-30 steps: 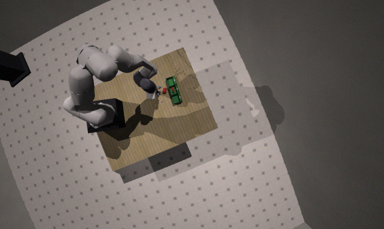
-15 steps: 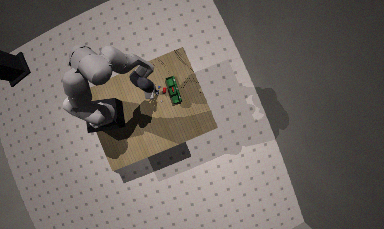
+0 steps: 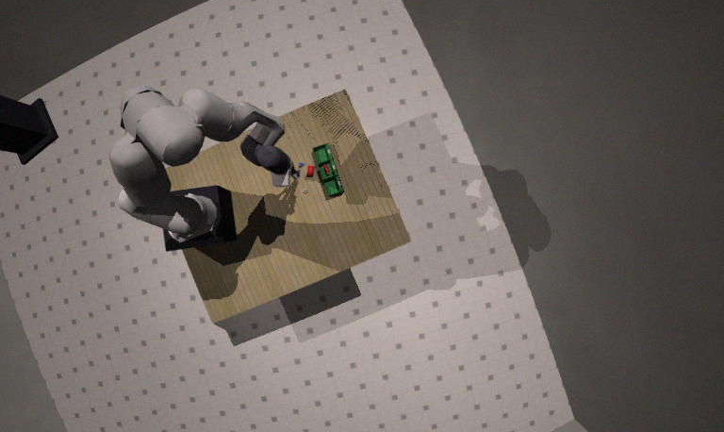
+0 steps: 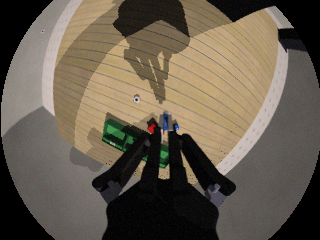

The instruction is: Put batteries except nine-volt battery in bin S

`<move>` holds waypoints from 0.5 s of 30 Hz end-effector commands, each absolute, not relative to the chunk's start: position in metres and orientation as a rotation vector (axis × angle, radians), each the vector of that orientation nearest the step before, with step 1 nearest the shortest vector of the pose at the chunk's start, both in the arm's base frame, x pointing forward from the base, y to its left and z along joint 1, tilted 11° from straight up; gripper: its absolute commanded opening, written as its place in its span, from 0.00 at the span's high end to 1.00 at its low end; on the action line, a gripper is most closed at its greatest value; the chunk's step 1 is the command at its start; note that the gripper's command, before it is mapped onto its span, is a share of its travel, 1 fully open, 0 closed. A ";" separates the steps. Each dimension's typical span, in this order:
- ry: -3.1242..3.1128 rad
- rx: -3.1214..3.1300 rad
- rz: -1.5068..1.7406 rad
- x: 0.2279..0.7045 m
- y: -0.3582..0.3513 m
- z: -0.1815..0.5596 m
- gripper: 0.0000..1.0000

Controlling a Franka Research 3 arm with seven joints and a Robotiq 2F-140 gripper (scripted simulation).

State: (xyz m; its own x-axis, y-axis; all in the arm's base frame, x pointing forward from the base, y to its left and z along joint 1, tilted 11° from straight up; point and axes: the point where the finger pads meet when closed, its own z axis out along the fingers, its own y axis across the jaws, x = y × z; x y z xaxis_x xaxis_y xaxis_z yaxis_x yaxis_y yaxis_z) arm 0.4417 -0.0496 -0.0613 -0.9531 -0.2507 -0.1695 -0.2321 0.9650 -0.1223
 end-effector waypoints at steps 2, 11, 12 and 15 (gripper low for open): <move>2.948 -0.301 -0.145 0.442 -0.049 -0.061 0.97; 2.948 -0.301 -0.145 0.444 -0.051 -0.067 0.97; 2.948 -0.301 -0.145 0.444 -0.051 -0.067 0.97; 2.948 -0.301 -0.145 0.449 -0.053 -0.065 0.97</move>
